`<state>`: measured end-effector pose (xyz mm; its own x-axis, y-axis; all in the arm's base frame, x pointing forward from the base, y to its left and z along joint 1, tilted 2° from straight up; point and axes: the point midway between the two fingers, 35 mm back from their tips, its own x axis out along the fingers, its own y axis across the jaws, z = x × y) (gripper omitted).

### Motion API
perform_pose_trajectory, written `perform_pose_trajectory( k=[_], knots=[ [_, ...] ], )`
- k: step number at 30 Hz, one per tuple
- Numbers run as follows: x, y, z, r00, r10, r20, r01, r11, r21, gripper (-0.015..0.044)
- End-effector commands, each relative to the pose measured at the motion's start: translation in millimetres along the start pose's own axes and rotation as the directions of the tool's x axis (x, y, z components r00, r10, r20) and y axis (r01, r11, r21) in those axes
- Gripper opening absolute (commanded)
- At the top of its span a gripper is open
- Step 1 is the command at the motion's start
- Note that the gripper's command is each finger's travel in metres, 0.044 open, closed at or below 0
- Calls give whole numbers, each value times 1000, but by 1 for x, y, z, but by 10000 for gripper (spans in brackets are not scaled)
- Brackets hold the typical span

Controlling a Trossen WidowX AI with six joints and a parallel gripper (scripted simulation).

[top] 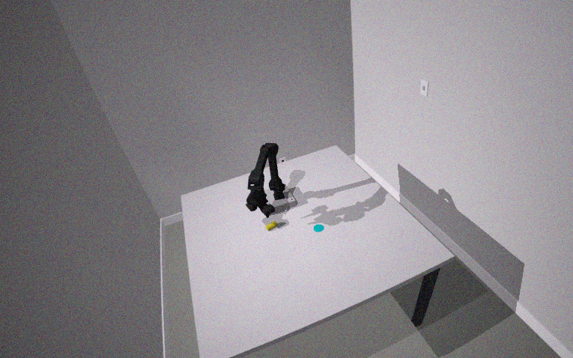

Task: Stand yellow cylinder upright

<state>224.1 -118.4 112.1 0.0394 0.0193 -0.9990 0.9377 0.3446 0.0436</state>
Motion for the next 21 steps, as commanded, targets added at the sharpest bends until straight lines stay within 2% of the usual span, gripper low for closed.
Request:
perform_pose_trajectory(
  k=[1,10,14,21],
  knots=[
    [15,1,1,1000,-10,-3,10,1000,-11,309],
    [105,-2,-1,1000,-10,-4,10,1000,-11,309],
    [111,-3,-2,1000,-11,-4,10,1000,-11,309],
    [111,-3,-2,1000,-11,-4,10,1000,-11,126]
  ],
)
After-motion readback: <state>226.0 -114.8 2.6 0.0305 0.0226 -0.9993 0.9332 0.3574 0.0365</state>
